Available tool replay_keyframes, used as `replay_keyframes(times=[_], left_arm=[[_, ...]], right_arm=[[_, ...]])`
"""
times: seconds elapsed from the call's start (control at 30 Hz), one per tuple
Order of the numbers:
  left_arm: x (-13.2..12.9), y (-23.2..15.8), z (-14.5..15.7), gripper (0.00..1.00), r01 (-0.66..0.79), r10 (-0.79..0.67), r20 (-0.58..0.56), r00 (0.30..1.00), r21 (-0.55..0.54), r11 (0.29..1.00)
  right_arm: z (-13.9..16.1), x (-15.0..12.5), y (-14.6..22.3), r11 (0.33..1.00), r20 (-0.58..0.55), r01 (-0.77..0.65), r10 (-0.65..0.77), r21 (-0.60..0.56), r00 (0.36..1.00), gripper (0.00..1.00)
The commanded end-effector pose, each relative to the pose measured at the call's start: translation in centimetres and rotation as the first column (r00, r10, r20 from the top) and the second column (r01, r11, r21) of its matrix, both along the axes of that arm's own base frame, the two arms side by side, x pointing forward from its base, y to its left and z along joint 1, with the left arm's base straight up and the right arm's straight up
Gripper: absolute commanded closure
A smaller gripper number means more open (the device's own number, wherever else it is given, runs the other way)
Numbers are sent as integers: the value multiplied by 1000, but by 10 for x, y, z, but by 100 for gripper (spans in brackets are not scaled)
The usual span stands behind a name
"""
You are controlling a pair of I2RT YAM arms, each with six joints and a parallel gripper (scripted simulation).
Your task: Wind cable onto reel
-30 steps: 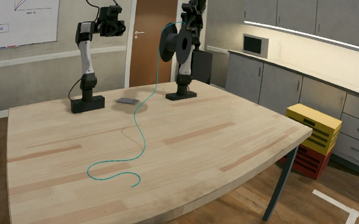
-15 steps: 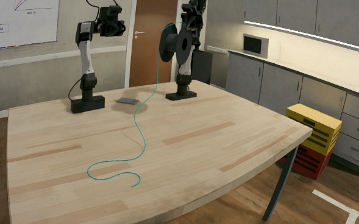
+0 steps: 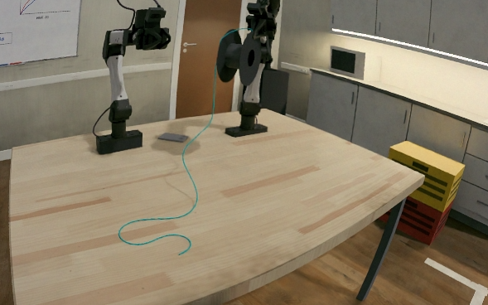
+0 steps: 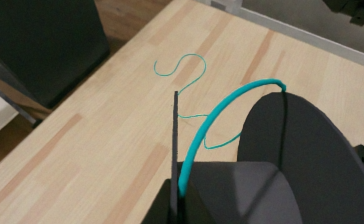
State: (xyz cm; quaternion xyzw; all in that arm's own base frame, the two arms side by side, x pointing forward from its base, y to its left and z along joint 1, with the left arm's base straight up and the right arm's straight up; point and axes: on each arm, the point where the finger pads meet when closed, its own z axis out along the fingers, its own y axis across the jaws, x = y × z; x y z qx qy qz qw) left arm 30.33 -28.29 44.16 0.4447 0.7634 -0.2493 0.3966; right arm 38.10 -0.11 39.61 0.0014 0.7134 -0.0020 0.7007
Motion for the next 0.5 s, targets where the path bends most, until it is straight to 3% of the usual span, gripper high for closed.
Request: replay_keyframes(times=[0.0,0.47], left_arm=[[-3,-4,19,100,11,-10,37,999,-48,999],[-1,-6,21,100,12,-9,49,999,-56,998]], right_arm=[[2,-3,1,1000,15,-6,6,7,1000,70],[2,-3,1,1000,15,-6,6,7,1000,70]])
